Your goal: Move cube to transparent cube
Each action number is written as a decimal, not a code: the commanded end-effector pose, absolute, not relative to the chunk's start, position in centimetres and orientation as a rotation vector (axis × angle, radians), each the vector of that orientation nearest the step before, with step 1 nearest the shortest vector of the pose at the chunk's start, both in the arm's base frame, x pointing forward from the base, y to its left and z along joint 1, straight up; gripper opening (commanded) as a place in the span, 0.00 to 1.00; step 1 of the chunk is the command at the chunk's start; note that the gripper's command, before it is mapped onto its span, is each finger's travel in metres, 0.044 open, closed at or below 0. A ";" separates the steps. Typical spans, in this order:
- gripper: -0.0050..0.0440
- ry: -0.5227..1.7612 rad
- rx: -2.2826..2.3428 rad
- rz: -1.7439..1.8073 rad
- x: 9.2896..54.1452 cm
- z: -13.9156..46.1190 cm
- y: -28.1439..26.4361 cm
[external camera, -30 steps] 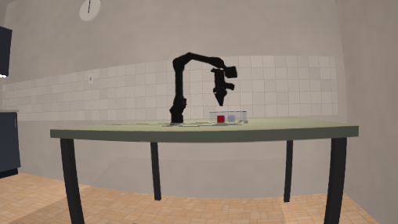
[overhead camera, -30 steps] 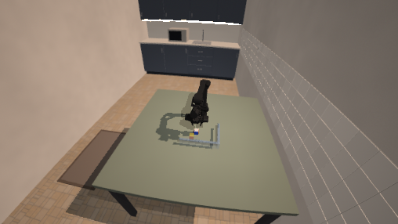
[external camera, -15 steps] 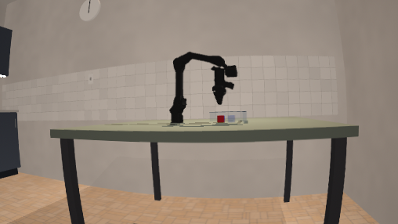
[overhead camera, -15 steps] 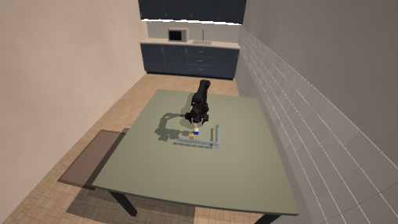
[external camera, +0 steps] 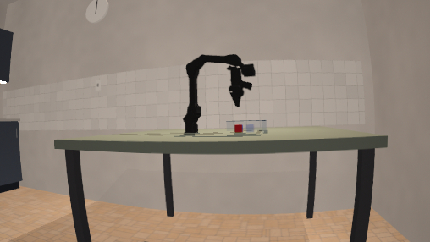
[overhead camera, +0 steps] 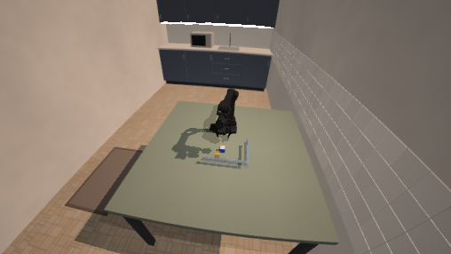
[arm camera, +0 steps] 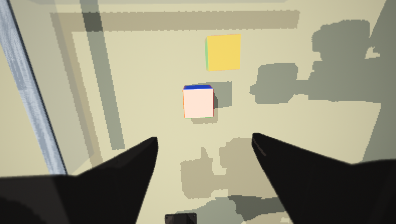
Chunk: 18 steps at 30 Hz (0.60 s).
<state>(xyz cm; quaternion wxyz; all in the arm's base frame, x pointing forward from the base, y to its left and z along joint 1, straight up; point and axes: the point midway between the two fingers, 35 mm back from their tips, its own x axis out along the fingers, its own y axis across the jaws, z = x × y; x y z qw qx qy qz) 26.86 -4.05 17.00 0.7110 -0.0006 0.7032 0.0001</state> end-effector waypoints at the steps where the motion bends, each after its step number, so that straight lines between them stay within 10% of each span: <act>1: 0.67 1.537 -0.005 -0.004 27.0 17.6 -4.1; 11: 0.67 1.537 -0.005 -0.004 27.0 17.6 -4.1; 18: 1.00 1.520 -0.309 0.292 27.2 16.2 -4.1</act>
